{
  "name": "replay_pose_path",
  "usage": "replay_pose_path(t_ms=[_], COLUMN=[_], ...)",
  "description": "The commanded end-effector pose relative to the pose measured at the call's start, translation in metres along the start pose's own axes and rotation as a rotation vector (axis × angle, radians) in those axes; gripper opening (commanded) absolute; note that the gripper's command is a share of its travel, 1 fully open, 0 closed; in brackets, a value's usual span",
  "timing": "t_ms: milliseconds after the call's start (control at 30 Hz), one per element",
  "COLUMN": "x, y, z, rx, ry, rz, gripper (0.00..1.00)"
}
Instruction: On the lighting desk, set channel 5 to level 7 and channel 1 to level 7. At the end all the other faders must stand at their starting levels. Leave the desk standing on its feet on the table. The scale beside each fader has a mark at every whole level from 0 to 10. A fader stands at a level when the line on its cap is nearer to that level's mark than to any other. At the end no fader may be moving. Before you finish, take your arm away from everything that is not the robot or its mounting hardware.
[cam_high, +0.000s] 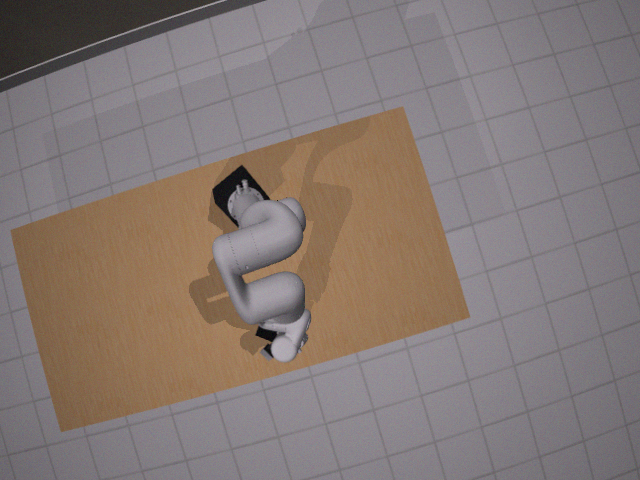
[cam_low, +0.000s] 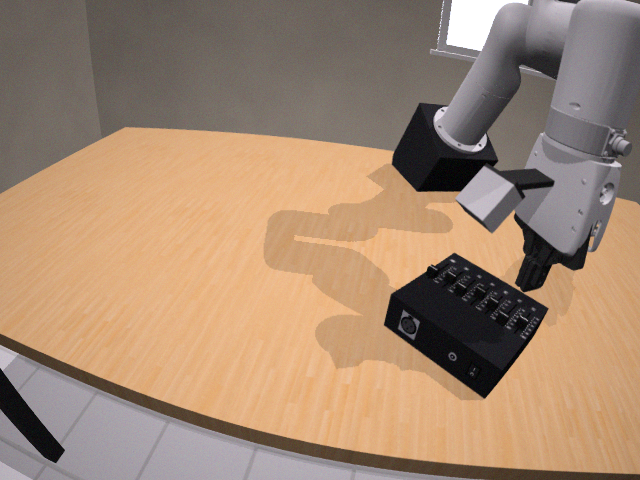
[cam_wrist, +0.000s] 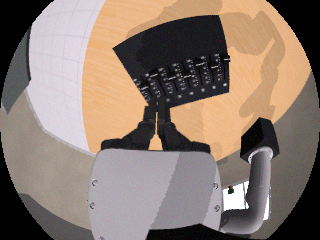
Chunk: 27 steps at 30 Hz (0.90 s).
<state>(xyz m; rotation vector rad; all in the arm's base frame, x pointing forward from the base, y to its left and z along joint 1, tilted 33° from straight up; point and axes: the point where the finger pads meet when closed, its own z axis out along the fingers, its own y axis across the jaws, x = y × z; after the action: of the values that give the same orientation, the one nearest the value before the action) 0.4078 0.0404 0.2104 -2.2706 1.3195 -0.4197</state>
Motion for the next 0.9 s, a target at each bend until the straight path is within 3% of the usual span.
replay_pose_path(t_ms=[0, 33, 500, 567, 600, 867], x=[0.009, 0.012, 0.056, 0.056, 0.058, 0.073], y=[0.003, 0.005, 0.031, 0.031, 0.032, 0.041], z=[0.0, 0.0, 0.002, 0.002, 0.002, 0.003], rx=[-0.013, -0.016, 0.015, 0.015, 0.02, 0.037], ry=[0.015, 0.018, 0.003, 0.003, 0.001, -0.019], rz=[0.174, 0.327, 1.026, 1.026, 1.18, 1.56], gripper=[0.0, 0.0, 0.0, 0.0, 0.0, 0.0])
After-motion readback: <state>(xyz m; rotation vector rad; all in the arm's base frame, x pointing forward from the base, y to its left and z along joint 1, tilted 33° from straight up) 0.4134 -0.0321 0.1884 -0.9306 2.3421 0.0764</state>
